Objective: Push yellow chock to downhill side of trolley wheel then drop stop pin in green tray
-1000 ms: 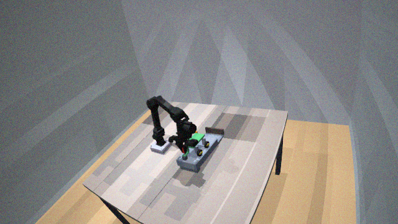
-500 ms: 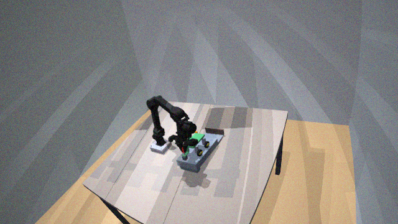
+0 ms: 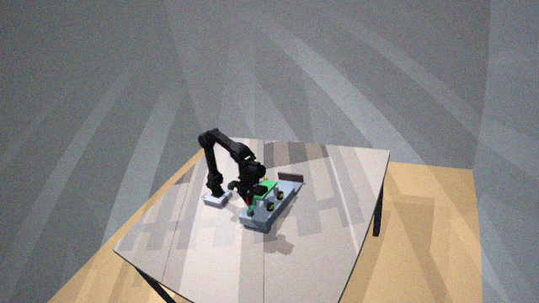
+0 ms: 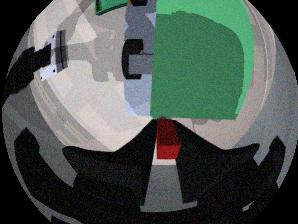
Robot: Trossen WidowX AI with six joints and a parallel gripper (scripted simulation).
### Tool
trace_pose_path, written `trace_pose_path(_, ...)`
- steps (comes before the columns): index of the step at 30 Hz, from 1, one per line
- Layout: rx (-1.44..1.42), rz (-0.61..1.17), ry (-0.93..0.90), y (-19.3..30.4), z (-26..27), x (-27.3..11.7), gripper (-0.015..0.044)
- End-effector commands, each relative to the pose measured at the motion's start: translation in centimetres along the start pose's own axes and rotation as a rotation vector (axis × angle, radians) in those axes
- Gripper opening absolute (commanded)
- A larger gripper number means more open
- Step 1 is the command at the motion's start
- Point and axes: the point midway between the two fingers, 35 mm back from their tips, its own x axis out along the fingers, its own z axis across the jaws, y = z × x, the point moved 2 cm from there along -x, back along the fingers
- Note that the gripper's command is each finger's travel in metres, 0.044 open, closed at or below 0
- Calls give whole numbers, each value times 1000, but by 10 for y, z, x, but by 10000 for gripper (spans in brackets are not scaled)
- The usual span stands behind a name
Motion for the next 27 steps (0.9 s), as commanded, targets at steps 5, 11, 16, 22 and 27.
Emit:
trace_pose_path(5,4,5,5,1,0,-8,0)
trace_pose_path(11,4,4,5,2,0,-12,0)
trace_pose_path(16,4,4,5,2,0,-16,0)
trace_pose_path(22,4,4,5,3,0,-19,0)
trace_pose_path(27,4,4,5,4,0,-23,0)
